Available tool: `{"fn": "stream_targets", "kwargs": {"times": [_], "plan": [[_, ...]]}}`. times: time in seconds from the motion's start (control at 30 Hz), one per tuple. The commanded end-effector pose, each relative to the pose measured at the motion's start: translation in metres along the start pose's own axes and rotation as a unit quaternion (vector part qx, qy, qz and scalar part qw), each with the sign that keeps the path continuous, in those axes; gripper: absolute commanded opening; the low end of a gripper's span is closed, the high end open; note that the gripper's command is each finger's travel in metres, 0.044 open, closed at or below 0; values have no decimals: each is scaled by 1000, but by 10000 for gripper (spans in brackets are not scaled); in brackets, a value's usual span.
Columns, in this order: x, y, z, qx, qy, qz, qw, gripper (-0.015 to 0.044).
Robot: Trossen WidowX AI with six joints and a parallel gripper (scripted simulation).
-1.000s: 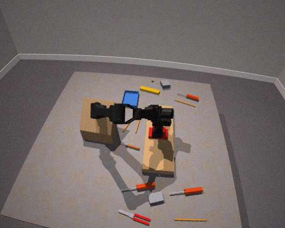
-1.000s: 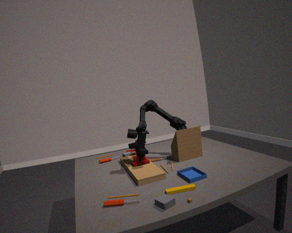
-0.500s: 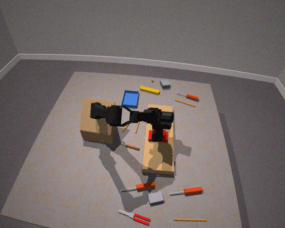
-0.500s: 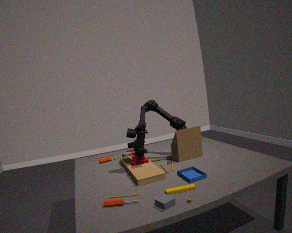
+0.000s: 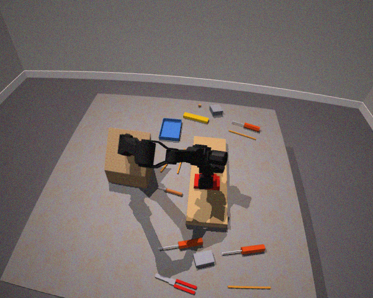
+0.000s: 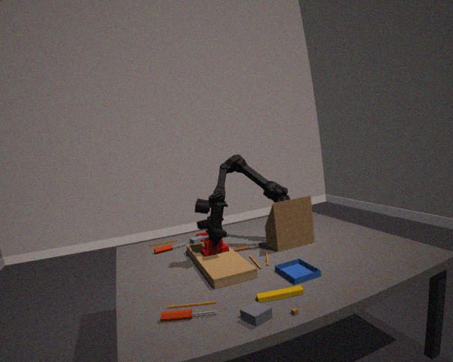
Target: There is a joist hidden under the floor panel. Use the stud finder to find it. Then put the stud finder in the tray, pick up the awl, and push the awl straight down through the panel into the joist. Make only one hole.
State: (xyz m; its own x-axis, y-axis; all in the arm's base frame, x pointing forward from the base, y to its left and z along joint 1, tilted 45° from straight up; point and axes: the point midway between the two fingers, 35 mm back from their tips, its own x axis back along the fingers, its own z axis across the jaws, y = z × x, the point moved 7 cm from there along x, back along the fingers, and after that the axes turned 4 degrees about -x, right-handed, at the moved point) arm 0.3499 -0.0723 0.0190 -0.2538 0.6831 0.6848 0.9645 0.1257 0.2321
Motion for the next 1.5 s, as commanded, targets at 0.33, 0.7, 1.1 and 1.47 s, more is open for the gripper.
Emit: {"fn": "stream_targets", "kwargs": {"times": [0.33,0.7,1.1,1.47], "plan": [[0,1,-25,-1,-4,1,1000,0],[0,2,-41,-1,-4,1,1000,0],[0,4,-59,-1,-5,1,1000,0],[0,5,-76,-1,-5,1,1000,0]]}}
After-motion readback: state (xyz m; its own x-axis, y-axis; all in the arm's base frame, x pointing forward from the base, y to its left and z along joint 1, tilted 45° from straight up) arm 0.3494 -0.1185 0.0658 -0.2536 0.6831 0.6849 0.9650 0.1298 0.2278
